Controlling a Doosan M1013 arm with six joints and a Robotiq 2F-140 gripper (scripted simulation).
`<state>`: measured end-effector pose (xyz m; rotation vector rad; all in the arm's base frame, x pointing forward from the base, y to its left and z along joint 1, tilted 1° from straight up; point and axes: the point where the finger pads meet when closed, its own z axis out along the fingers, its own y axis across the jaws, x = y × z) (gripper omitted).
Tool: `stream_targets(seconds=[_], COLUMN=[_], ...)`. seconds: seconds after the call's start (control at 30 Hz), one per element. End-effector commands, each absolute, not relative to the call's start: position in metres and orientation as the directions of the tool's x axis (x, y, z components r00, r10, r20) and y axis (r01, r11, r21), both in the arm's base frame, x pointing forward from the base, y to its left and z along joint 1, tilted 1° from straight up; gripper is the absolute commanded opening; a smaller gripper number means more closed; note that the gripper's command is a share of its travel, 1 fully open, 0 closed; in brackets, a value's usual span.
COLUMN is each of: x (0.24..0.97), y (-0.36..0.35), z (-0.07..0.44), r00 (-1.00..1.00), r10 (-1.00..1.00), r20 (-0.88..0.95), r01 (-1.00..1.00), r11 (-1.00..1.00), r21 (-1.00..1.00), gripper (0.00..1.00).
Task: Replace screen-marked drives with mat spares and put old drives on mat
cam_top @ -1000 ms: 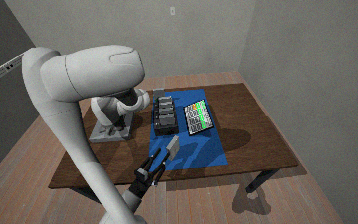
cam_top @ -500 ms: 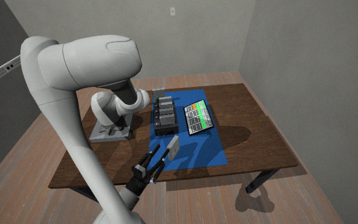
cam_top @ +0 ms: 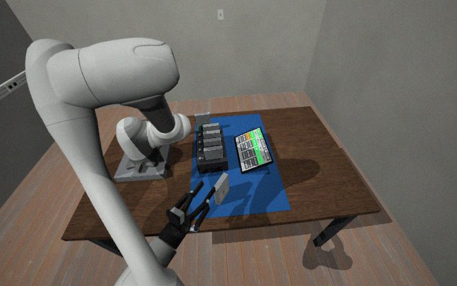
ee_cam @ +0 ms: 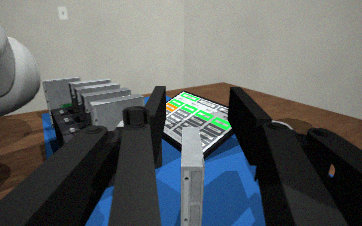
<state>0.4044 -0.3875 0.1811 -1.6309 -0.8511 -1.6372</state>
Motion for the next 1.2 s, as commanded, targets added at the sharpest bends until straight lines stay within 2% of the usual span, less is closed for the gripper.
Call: stream_targets(seconds=[0.0, 0.47, 1.17], x=[0.4044, 0.4046, 0.4045], y=[-0.3877, -0.3874, -0.3876], z=[0.1839, 0.1849, 0.1848], r00=[0.001, 0.012, 0.215], r10=[-0.009, 0.006, 0.303], r20=[1.0, 1.0, 0.928], r01=[0.824, 0.825, 0.825], r11=[-0.566, -0.565, -0.566], r21=[-0.006, -0.006, -0.006], gripper=[0.4, 0.4, 0.4])
